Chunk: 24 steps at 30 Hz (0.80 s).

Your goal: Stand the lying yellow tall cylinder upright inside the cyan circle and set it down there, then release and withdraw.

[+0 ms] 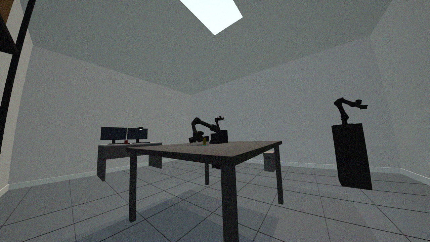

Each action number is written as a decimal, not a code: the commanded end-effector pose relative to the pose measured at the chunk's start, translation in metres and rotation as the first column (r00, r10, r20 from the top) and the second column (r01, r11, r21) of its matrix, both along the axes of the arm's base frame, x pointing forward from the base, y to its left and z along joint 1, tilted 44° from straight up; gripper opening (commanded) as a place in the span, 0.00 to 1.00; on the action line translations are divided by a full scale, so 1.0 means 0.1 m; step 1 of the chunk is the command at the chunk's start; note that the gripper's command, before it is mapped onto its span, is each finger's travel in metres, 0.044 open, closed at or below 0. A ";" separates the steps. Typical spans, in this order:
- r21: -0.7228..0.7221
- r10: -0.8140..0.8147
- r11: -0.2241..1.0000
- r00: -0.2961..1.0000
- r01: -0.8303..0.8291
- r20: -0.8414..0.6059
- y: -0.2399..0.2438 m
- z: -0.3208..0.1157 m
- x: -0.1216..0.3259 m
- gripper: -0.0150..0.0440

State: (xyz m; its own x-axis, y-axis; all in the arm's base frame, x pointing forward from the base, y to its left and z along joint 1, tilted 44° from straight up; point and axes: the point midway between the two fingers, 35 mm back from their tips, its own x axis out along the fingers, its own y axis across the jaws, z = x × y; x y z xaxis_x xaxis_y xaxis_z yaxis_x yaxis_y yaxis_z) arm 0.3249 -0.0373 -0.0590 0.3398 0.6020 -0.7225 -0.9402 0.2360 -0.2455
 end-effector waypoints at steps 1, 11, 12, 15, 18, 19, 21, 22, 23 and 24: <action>0.000 0.004 1.000 1.000 -0.004 0.002 0.00 0.00 0.00 0.48; 0.000 0.004 1.000 1.000 -0.004 0.002 0.00 0.00 0.00 0.92; 0.000 0.004 1.000 1.000 -0.004 0.002 0.00 0.00 0.00 0.93; 0.000 0.004 1.000 1.000 -0.004 0.002 0.00 0.00 0.00 0.93; -0.001 0.005 1.000 1.000 -0.005 0.003 0.08 0.08 0.01 0.93; -0.002 0.005 1.000 1.000 -0.005 0.003 0.13 0.14 0.02 0.93; -0.002 0.006 1.000 1.000 -0.006 0.005 0.23 0.24 0.02 0.93; -0.001 0.007 1.000 1.000 -0.007 0.006 0.29 0.30 0.03 0.93; -0.001 0.007 1.000 1.000 -0.007 0.007 0.34 0.35 0.02 0.93; 0.000 0.008 1.000 1.000 -0.008 0.008 0.40 0.40 0.02 0.93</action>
State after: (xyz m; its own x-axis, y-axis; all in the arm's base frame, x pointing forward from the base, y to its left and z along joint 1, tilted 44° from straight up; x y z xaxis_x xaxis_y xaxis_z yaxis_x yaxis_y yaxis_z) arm 0.3280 -0.0106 -0.0308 0.3411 0.6064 -0.7183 -0.9400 0.2271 -0.2546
